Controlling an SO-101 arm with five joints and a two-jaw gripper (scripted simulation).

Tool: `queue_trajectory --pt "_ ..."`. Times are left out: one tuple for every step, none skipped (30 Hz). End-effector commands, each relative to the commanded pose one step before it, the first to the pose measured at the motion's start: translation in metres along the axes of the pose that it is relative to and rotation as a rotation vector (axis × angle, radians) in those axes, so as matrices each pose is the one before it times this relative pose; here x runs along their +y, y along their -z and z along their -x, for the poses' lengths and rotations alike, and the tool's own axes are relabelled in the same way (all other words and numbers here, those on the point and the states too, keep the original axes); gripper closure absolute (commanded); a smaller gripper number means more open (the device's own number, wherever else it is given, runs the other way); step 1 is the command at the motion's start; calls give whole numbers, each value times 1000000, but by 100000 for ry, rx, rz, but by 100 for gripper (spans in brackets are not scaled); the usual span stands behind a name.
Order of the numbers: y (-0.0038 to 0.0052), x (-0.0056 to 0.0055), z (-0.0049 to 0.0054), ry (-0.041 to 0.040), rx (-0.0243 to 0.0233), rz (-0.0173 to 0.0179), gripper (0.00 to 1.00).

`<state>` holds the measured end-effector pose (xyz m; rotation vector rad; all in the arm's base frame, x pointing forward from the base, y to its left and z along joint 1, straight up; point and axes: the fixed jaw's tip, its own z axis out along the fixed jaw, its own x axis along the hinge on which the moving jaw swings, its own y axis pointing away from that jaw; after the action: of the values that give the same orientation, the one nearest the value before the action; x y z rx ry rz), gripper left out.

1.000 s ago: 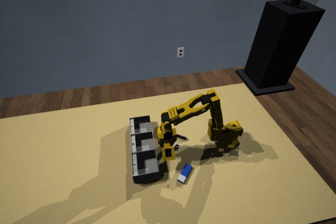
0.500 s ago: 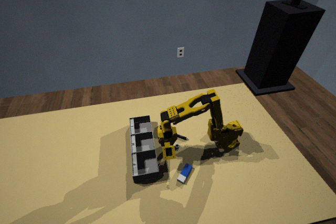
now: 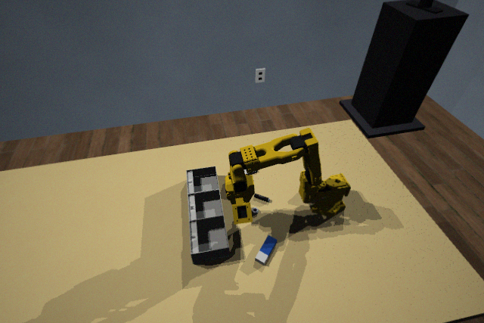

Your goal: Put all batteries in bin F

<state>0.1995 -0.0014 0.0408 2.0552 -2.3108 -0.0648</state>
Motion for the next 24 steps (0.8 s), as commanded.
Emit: queue_trajectory --pt "18125 -8258 -1615 -146 -1007 -8062 100" --pt "115 10 1 0 0 0 100" --pt "18 -1 0 0 0 0 100" --pt "0 0 0 0 0 0 100" --pt "0 0 0 0 0 0 100" --pt "4 -7 4 -11 1 0 100" --pt "44 -45 48 -72 -4 -7 100" --pt "98 -128 109 -185 -2 -20 100" --pt "186 -224 201 -333 -3 -36 100" --pt "278 -338 311 -509 -9 -52 100" --pt "382 -458 435 -701 -11 -75 100" --pt "490 -582 562 -899 -16 -92 100" --pt "593 -702 692 -1100 -21 -115 100" --pt "690 -800 825 -1289 -26 -135 100" --pt "782 -889 955 -1462 -32 -151 100" --pt "851 -947 1070 -1616 -42 -168 100" --pt "915 -989 1181 -1745 -47 -178 100" --pt "957 -1003 1269 -1846 -55 -188 100" --pt "982 -991 1332 -1916 -62 -192 100" --pt "992 -957 1386 -1947 -70 -195 100" --pt "0 0 0 0 0 0 100" --pt "0 0 0 0 0 0 100" --pt "979 -907 1403 -1947 -75 -193 100" --pt "951 -840 1405 -1914 -77 -188 100"
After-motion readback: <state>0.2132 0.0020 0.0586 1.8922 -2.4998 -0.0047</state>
